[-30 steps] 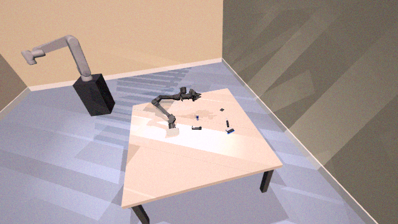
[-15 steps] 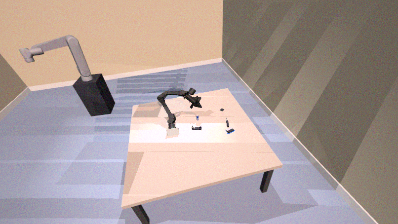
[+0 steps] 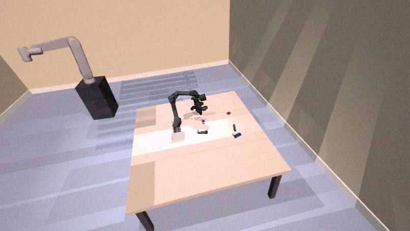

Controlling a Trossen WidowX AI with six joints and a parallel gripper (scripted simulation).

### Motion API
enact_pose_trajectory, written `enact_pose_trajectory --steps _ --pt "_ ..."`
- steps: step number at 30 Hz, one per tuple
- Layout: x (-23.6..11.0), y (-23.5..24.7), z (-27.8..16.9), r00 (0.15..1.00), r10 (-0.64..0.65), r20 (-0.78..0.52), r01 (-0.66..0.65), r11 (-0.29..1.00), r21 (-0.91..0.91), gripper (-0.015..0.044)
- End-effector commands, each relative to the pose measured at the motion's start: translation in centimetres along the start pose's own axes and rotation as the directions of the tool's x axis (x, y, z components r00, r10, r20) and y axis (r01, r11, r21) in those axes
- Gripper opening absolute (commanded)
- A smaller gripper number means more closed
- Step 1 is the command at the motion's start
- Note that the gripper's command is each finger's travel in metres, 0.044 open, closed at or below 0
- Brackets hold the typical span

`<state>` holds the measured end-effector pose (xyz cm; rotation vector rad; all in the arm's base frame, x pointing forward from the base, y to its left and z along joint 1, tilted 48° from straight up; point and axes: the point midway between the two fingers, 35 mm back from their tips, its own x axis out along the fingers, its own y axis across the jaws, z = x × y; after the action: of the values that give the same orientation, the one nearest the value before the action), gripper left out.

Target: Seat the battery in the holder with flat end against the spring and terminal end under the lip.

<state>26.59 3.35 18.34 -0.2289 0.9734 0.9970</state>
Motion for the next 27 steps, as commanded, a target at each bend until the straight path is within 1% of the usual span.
enact_pose_trajectory --steps 1,11,13,21,27 --pt "-1.0 1.7 0.7 0.973 0.221 0.060 -0.223 0.975 0.027 0.0000" --pt "-0.9 1.8 0.7 0.973 0.221 0.059 -0.223 0.974 0.027 0.0000" --pt "0.2 1.9 0.8 0.973 0.226 0.053 -0.228 0.973 0.031 0.0000" --pt "6.2 3.6 1.1 0.966 0.259 0.025 -0.260 0.964 0.050 0.0000" --pt "6.7 3.7 1.1 0.965 0.262 0.024 -0.263 0.964 0.051 0.0000"
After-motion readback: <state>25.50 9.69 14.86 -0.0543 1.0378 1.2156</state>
